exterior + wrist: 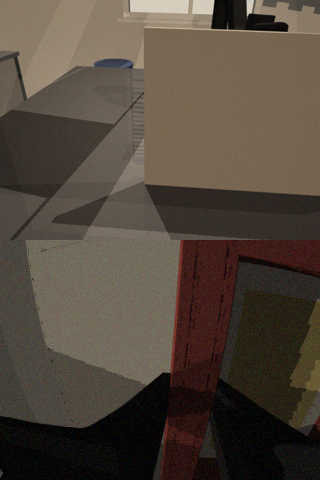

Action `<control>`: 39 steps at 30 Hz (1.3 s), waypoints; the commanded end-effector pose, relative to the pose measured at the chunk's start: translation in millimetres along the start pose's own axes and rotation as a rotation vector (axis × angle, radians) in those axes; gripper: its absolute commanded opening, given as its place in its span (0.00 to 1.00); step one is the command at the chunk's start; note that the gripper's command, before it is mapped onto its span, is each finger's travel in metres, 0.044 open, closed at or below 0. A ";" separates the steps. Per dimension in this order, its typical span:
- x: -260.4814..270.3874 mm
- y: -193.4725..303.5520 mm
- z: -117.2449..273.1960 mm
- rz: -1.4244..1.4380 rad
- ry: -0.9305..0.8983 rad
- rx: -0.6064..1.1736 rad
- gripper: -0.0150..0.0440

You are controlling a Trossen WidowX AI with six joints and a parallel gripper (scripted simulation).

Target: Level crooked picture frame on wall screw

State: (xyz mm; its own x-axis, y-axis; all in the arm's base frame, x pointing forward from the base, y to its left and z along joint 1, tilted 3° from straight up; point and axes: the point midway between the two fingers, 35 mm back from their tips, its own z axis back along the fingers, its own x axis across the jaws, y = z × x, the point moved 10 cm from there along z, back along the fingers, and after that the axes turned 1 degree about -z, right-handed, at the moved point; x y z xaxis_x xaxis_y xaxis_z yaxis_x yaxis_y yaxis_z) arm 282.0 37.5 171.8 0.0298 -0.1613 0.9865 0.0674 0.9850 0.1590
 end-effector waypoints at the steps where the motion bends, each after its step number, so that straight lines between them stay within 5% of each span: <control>1: 0.5 0.4 -0.1 0.033 -0.001 -0.001 0.25; 20: 0.8 0.8 0.1 0.125 0.000 -0.002 0.25; 30: 0.4 0.5 0.2 0.104 -0.001 -0.001 0.69; 39: 5.5 5.4 39.9 0.000 -0.003 -0.002 0.69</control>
State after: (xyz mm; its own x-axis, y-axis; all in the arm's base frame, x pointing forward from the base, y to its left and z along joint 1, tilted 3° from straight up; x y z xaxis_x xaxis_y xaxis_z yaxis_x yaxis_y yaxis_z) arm 265.6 41.6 176.6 0.0353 -0.1045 0.9939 0.0664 0.9926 0.1020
